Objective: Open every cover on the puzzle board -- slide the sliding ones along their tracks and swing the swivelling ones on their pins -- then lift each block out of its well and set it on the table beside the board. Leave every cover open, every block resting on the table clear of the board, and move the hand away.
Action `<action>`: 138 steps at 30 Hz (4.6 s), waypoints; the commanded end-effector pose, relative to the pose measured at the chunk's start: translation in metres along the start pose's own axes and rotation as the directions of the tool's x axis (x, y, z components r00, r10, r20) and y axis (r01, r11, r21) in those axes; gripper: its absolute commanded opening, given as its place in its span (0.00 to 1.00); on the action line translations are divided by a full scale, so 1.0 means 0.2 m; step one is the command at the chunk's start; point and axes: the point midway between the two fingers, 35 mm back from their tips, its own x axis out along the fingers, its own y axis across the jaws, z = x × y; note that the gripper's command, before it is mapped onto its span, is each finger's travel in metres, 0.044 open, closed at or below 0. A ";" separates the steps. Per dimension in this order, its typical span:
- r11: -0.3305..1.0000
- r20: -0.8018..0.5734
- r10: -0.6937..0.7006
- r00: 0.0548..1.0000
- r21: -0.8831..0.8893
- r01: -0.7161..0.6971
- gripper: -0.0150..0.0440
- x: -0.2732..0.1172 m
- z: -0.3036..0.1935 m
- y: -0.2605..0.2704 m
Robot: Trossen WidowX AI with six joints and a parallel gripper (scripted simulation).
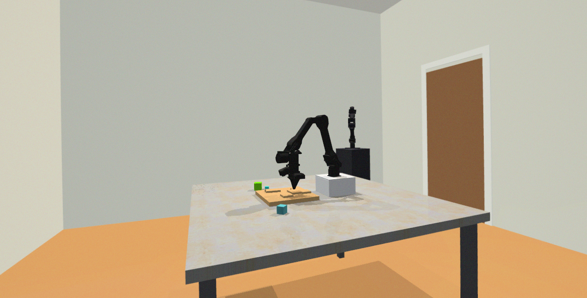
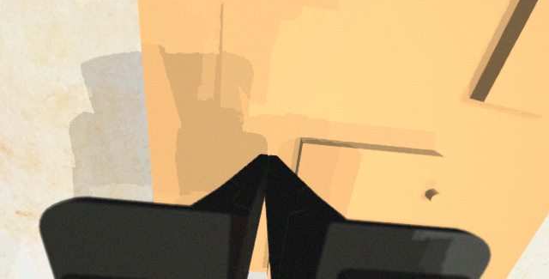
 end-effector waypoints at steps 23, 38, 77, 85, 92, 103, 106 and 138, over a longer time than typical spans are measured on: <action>1.000 -0.004 -0.004 1.000 -0.004 0.004 0.25 0.14 -0.01 -0.01; 1.000 -0.004 -0.004 1.000 -0.004 0.004 0.25 0.17 0.01 -0.01; 1.000 0.000 -0.004 1.000 -0.004 0.004 0.25 0.16 0.21 0.00; 1.000 0.000 -0.004 1.000 -0.004 0.004 0.25 0.16 0.25 0.00; 1.000 0.001 -0.004 1.000 -0.004 0.004 0.25 0.16 0.29 0.00; 1.000 0.002 -0.004 1.000 -0.004 0.004 0.25 0.16 0.34 0.00; 1.000 0.002 -0.004 1.000 -0.004 0.004 0.25 0.16 0.36 0.00; 1.000 0.003 -0.004 1.000 -0.004 0.004 0.25 0.03 0.43 0.00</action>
